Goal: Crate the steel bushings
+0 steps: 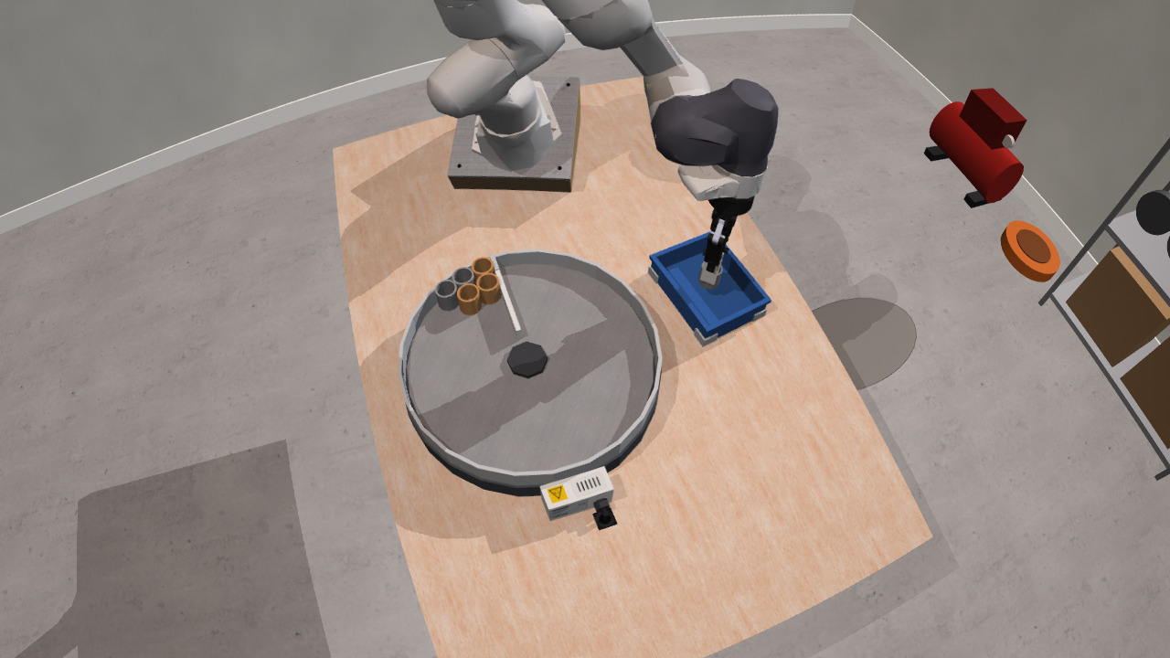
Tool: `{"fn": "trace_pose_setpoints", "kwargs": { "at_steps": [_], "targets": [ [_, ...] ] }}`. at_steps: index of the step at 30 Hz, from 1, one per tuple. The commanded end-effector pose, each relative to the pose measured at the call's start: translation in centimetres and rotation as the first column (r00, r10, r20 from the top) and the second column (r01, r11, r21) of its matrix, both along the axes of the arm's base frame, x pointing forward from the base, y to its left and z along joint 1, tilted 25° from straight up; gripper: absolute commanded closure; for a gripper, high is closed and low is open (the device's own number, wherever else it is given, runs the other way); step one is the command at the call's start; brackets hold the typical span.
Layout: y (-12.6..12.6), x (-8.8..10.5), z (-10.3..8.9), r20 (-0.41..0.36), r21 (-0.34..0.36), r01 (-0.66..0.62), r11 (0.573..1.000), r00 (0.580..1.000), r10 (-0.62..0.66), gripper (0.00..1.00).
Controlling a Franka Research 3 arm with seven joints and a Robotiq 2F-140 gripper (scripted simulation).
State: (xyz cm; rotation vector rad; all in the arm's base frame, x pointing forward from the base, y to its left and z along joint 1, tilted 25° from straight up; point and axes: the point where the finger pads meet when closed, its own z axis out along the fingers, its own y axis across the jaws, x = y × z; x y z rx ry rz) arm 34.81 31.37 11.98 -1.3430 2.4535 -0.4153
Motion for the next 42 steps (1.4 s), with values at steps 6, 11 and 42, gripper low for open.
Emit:
{"fn": "trace_pose_setpoints", "kwargs": {
  "at_steps": [6,11,42],
  "targets": [
    [0.3,0.5,-0.9,0.007,0.016,0.01,1.0,1.0,-0.01,1.0],
    [0.2,0.9,-1.6,0.007,0.016,0.01,1.0,1.0,-0.01,1.0],
    [0.1,1.2,-2.4,0.007,0.015,0.01,1.0,1.0,-0.01,1.0]
  ]
}}
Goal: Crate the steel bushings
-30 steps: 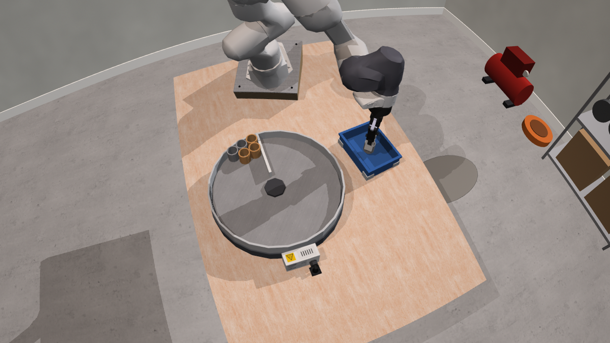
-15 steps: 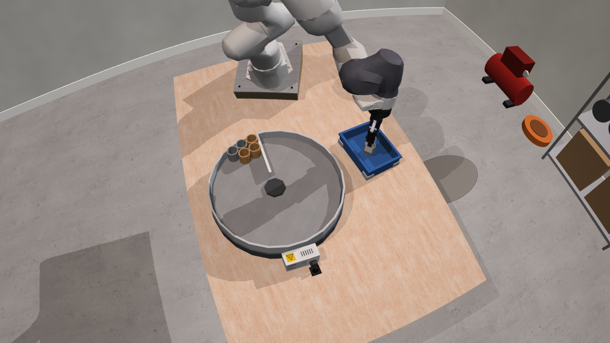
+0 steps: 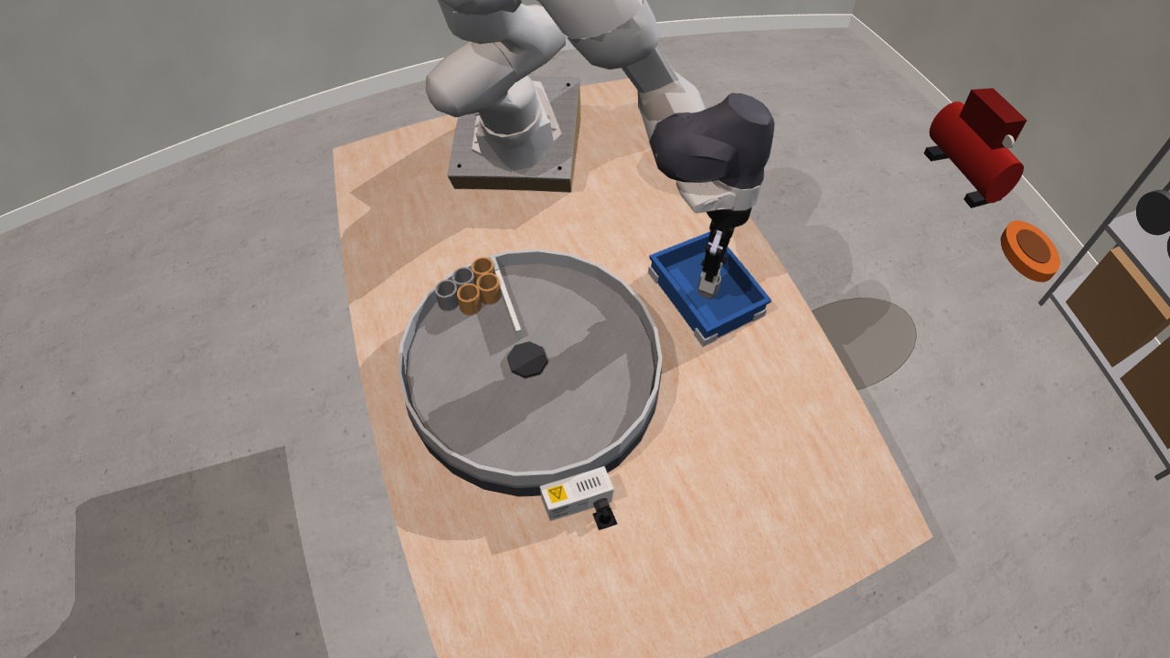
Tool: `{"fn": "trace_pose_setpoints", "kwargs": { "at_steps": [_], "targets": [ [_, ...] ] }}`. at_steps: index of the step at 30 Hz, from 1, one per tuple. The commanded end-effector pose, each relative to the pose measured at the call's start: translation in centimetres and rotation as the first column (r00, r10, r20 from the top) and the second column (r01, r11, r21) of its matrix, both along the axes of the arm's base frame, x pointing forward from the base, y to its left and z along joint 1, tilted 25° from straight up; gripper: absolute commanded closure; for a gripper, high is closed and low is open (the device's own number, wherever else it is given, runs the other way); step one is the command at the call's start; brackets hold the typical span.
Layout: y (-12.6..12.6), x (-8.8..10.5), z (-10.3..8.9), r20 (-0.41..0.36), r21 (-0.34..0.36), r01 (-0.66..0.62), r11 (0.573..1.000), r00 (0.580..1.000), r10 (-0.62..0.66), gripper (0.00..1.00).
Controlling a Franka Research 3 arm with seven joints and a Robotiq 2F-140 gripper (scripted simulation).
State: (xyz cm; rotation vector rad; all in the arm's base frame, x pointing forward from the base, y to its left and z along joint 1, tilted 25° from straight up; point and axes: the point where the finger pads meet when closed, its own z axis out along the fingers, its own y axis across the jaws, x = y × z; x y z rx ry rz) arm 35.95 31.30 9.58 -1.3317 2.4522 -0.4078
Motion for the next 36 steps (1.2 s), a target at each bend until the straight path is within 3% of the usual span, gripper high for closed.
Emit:
{"fn": "trace_pose_setpoints", "kwargs": {
  "at_steps": [1,36],
  "targets": [
    [0.15,0.07,0.05,0.002,0.007,0.006,1.0,1.0,-0.006,1.0],
    [0.14,0.23,-0.2,0.002,0.007,0.006,1.0,1.0,-0.006,1.0]
  ]
}}
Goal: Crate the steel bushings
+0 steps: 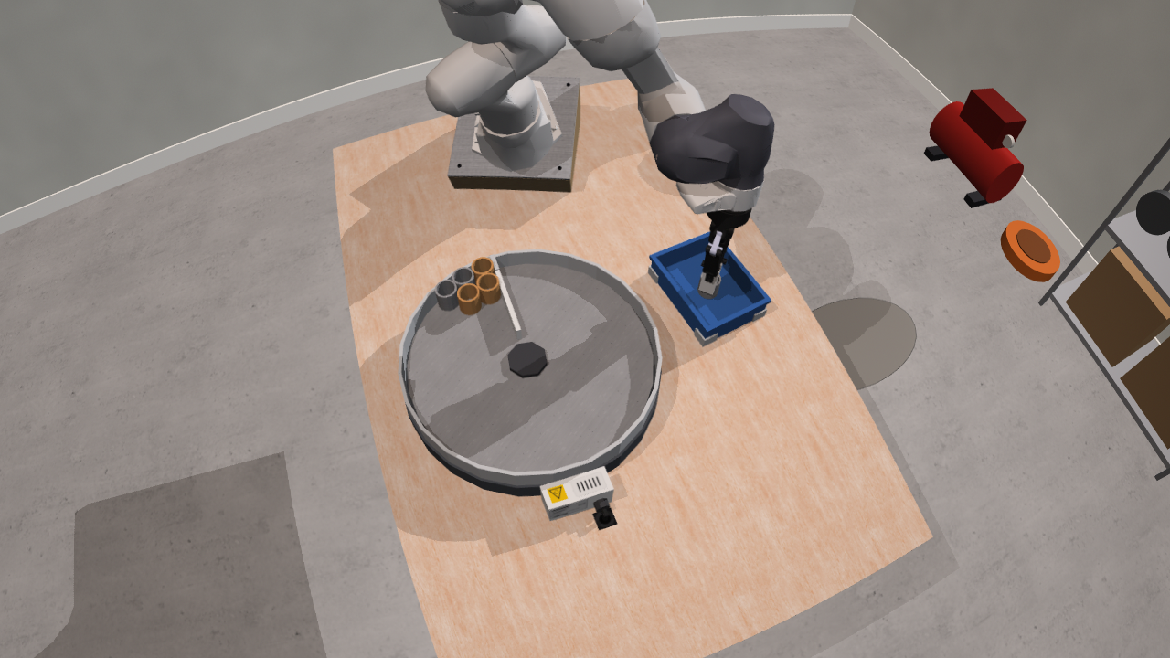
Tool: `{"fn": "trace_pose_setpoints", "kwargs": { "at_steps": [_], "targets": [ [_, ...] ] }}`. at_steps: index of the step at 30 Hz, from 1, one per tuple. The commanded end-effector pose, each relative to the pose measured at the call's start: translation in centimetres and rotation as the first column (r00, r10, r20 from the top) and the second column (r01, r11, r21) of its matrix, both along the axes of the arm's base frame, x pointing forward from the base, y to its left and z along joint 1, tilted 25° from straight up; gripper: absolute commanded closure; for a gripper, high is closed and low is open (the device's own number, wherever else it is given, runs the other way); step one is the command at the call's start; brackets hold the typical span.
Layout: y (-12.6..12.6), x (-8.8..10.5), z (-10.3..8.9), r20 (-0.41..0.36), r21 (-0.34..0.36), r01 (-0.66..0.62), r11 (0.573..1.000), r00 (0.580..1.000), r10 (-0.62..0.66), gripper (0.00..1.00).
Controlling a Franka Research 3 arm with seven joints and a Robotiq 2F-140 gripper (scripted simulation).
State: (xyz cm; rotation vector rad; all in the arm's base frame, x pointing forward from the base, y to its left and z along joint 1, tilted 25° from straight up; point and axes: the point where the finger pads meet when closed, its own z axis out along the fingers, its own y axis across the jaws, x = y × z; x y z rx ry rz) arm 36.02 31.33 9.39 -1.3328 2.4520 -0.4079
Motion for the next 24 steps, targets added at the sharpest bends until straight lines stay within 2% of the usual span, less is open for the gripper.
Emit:
{"fn": "trace_pose_setpoints", "kwargs": {
  "at_steps": [1,24],
  "targets": [
    [0.11,0.17,-0.05,0.003,0.007,0.007,1.0,1.0,-0.007,1.0],
    [0.1,0.31,-0.26,0.003,0.007,0.007,1.0,1.0,-0.007,1.0]
  ]
}}
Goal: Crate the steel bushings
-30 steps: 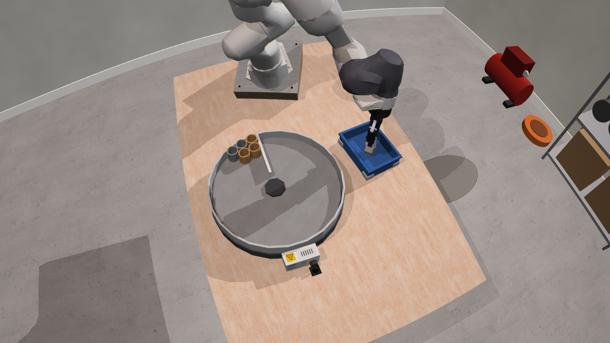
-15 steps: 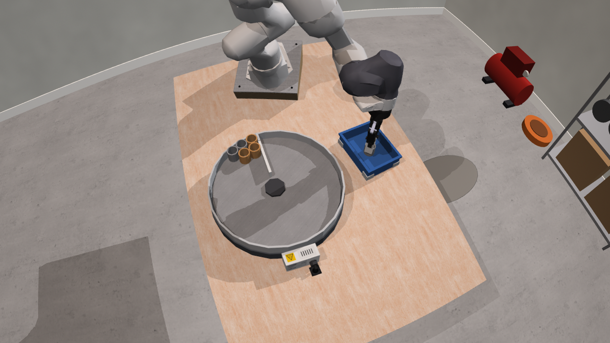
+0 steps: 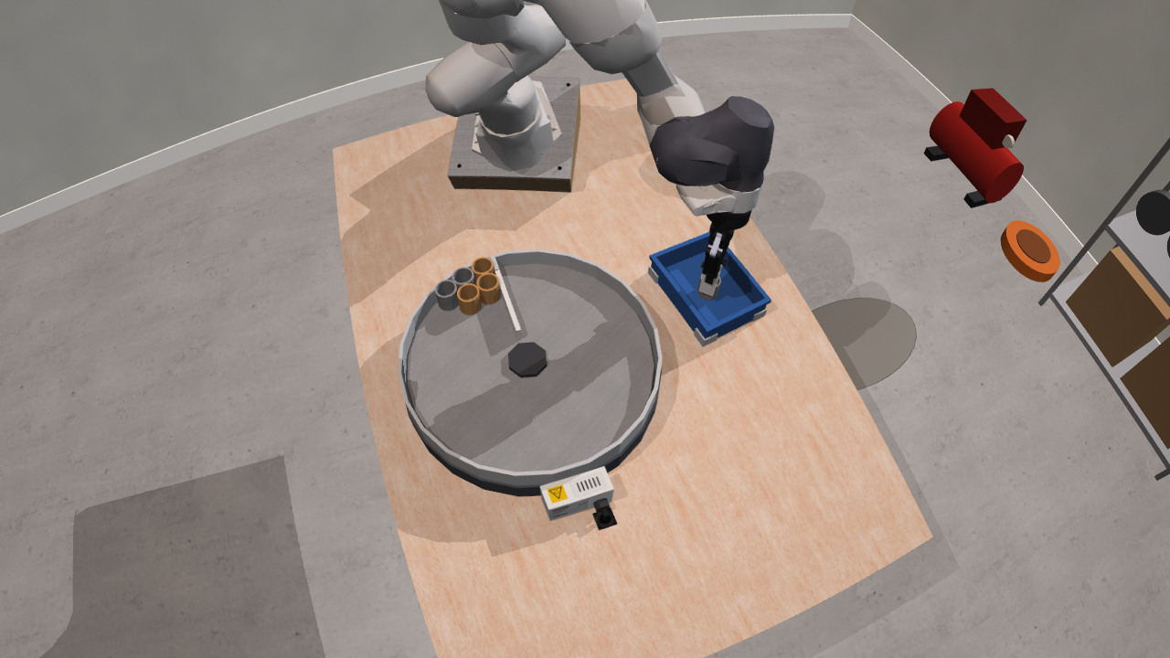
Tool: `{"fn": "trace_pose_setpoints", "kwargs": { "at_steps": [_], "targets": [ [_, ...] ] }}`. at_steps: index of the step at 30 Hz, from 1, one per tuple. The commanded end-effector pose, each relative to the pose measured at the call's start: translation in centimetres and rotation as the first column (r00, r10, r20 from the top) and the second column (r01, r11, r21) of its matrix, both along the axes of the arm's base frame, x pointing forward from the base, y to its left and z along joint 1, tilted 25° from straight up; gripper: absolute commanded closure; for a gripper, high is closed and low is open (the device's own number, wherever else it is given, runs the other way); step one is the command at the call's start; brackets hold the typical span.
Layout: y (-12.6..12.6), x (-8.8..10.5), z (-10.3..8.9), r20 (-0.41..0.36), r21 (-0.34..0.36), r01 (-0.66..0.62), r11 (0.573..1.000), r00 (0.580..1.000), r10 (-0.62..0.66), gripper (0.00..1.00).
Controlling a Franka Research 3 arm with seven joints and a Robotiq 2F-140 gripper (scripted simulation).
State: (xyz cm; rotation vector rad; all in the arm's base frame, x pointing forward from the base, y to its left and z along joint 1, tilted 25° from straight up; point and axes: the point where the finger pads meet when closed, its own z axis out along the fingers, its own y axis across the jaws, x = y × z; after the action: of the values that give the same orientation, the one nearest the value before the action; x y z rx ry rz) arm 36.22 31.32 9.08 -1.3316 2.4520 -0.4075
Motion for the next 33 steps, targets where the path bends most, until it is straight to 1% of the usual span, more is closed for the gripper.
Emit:
{"fn": "trace_pose_setpoints", "kwargs": {
  "at_steps": [1,27,28,33],
  "targets": [
    [0.11,0.11,0.04,0.002,0.006,0.006,1.0,1.0,-0.006,1.0],
    [0.11,0.11,0.04,0.002,0.006,0.006,1.0,1.0,-0.006,1.0],
    [0.11,0.11,0.04,0.002,0.006,0.006,1.0,1.0,-0.006,0.9],
    [0.11,0.11,0.04,0.002,0.006,0.006,1.0,1.0,-0.006,0.9]
  ]
}}
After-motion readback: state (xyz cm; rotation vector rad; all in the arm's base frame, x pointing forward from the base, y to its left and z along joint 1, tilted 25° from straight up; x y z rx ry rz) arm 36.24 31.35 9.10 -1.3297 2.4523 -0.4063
